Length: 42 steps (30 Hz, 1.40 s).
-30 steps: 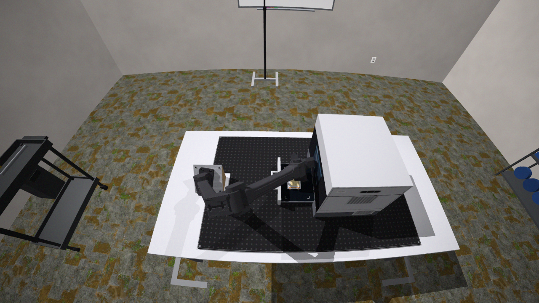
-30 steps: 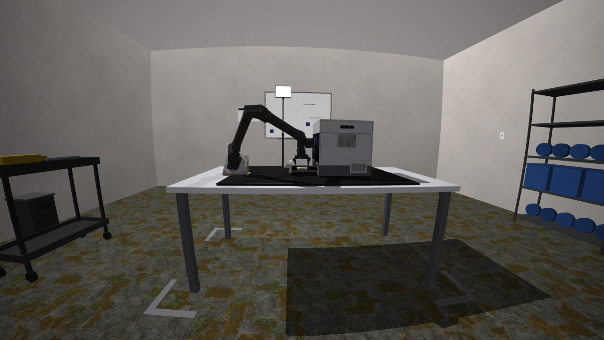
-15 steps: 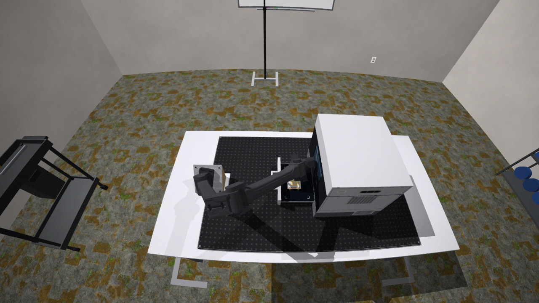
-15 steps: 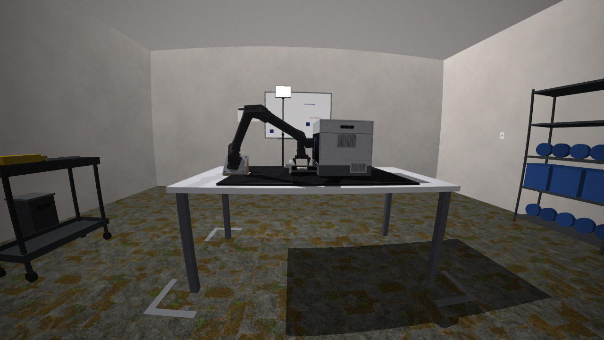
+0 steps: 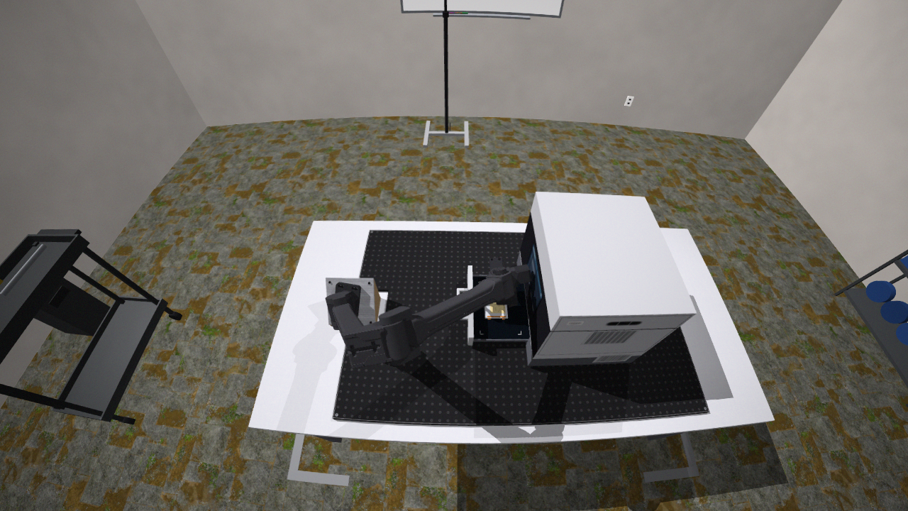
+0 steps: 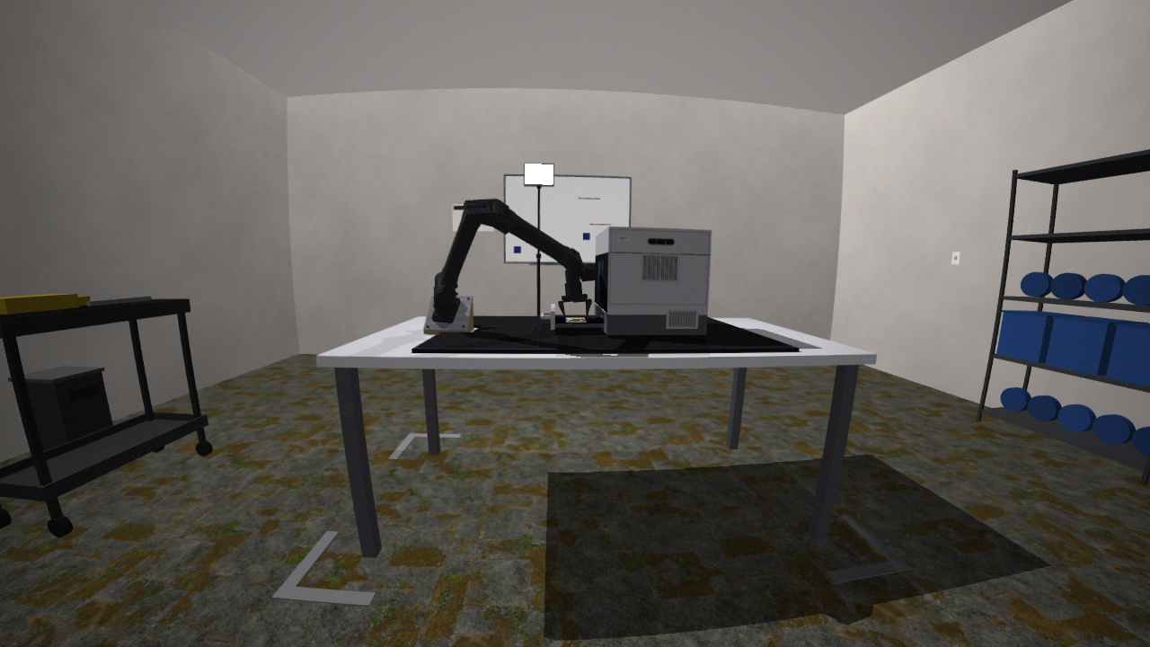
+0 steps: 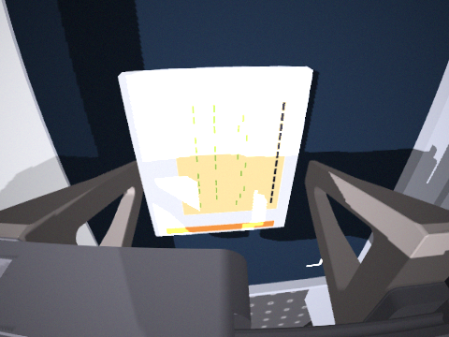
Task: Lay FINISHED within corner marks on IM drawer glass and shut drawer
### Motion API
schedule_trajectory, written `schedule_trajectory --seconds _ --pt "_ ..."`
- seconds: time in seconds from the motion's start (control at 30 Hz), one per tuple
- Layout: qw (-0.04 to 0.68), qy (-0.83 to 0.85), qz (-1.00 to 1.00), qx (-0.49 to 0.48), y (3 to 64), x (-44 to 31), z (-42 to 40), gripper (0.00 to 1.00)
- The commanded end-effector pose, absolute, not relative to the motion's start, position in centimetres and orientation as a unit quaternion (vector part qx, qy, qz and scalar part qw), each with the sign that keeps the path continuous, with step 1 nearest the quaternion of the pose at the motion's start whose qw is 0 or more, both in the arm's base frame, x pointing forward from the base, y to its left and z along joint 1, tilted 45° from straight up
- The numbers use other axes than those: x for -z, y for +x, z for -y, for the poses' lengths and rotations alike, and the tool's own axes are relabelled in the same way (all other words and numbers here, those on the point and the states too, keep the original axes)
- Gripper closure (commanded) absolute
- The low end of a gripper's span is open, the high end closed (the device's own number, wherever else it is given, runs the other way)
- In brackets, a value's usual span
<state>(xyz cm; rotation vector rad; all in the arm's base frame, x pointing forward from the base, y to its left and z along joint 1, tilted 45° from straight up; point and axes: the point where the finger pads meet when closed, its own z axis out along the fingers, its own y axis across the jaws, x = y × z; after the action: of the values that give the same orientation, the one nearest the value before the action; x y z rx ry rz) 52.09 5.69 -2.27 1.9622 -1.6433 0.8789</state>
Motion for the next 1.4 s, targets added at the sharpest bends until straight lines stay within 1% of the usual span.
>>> schedule_trajectory --seconds 0.0,1.27,1.37 --pt "0.186 0.711 0.589 -0.336 54.3 0.6 -8.1 0.08" --pt "0.188 0.712 0.588 -0.335 54.3 0.8 -8.1 0.08" --pt "0.177 0.711 0.588 -0.343 54.6 -0.2 -8.2 0.08"
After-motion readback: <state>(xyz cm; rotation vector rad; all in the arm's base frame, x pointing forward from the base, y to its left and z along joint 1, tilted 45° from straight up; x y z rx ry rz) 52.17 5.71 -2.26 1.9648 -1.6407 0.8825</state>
